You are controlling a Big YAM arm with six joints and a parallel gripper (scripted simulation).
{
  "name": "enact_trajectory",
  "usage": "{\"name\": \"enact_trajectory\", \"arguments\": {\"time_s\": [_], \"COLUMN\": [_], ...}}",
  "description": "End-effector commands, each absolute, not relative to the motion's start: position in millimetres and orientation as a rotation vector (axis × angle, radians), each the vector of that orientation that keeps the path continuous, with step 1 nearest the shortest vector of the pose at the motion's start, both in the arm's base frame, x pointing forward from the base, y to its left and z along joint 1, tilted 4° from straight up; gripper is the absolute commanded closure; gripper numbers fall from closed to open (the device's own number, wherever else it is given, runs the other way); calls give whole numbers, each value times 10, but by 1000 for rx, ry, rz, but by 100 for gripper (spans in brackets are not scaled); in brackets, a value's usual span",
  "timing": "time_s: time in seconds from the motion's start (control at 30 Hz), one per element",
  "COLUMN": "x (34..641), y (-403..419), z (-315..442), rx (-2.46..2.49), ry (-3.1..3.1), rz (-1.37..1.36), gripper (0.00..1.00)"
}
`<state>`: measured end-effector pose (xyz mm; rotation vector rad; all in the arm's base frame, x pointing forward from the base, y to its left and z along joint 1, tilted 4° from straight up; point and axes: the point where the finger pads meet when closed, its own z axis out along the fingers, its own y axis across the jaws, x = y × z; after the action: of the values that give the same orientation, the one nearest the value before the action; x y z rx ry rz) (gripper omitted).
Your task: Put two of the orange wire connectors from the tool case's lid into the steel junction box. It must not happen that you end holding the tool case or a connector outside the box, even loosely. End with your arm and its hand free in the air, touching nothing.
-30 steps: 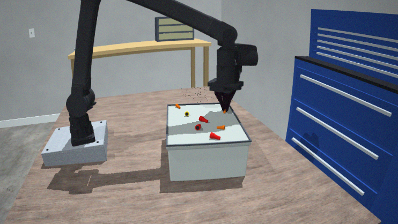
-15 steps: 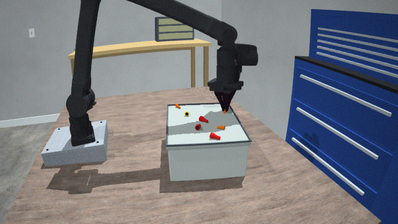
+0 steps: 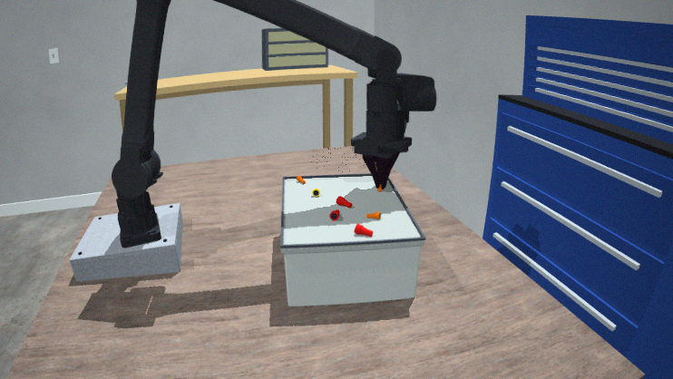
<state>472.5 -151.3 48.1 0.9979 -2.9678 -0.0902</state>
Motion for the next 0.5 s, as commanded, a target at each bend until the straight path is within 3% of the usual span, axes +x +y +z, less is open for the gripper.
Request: {"name": "enact_trajectory", "arguments": {"time_s": [0.0,0.47], "x": [4911,4931], "y": [-1534,-1562], "z": [445,718], "rx": [999,1000], "ry": [-2987,-2990], "rz": [-68,-64], "gripper": [94,94]}}
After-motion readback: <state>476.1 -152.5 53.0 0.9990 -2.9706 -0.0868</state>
